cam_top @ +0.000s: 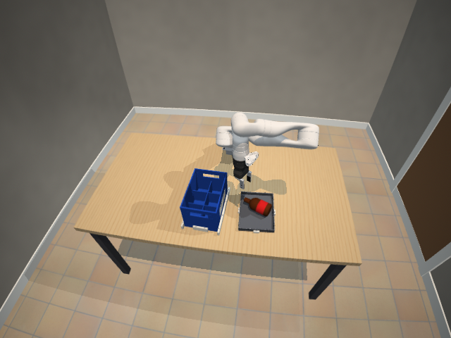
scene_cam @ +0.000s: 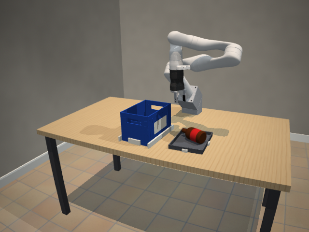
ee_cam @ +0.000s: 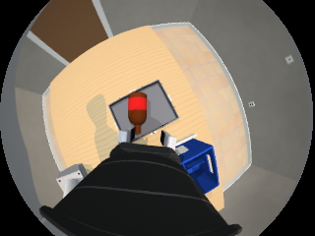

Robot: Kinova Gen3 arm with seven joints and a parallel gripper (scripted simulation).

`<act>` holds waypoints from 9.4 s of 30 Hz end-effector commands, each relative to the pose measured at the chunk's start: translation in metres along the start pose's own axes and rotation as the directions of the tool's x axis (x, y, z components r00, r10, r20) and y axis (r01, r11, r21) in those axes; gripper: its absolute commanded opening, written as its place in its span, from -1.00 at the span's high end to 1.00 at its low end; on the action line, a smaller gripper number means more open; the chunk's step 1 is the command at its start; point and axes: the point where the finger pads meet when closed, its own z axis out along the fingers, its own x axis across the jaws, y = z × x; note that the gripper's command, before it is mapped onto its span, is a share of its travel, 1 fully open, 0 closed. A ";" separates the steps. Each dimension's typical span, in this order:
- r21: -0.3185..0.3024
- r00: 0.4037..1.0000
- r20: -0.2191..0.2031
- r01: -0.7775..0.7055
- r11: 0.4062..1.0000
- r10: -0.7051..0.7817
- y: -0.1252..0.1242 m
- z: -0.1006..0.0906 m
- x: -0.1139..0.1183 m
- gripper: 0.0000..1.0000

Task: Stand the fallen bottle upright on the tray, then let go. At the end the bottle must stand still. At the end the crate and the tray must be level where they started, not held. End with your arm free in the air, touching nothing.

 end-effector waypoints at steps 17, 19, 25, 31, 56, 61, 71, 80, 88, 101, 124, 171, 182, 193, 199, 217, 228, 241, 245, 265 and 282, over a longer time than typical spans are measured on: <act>-0.033 0.991 -0.018 0.134 0.990 -0.135 0.001 0.045 -0.046 -1.00; -0.034 0.991 -0.018 0.135 0.990 -0.135 0.002 0.045 -0.046 -1.00; -0.034 0.991 -0.018 0.134 0.990 -0.135 0.002 0.045 -0.046 1.00; -0.034 0.991 -0.018 0.134 0.990 -0.134 0.001 0.045 -0.046 1.00; -0.034 0.991 -0.018 0.134 0.990 -0.135 0.002 0.045 -0.046 1.00; -0.035 0.990 -0.019 0.138 0.990 -0.139 0.002 0.045 -0.046 1.00; -0.042 0.980 -0.012 0.198 0.979 -0.199 0.004 0.044 -0.046 1.00; -0.047 0.955 0.002 0.297 0.954 -0.297 0.006 0.043 -0.049 1.00; -0.050 0.880 0.027 0.475 0.879 -0.474 0.010 0.042 -0.054 1.00; -0.035 0.631 0.072 0.776 0.630 -0.773 0.019 0.040 -0.061 1.00; 0.051 -0.274 0.091 0.961 -0.271 -0.957 0.033 0.040 -0.063 1.00; 0.046 -0.997 0.019 -0.069 -0.997 0.070 0.005 0.044 -0.046 1.00; 0.042 -0.992 0.019 -0.120 -0.992 0.121 0.002 0.044 -0.046 1.00; 0.041 -0.992 0.019 -0.124 -0.991 0.125 0.002 0.044 -0.046 -1.00; 0.041 -0.992 0.019 -0.124 -0.991 0.125 0.002 0.044 -0.046 -1.00; 0.041 -0.992 0.019 -0.124 -0.991 0.125 0.002 0.044 -0.046 -1.00; 0.042 -0.992 0.017 -0.122 -0.992 0.123 0.003 0.045 -0.046 -1.00; 0.032 -0.993 0.016 -0.114 -0.993 0.115 0.002 0.066 -0.047 -1.00; 0.032 -0.993 0.016 -0.114 -0.993 0.115 0.002 0.079 -0.047 -1.00; 0.033 -0.993 0.017 -0.113 -0.993 0.113 0.005 0.133 -0.045 -1.00; 0.033 -0.993 0.018 -0.114 -0.993 0.115 0.006 0.159 -0.044 -1.00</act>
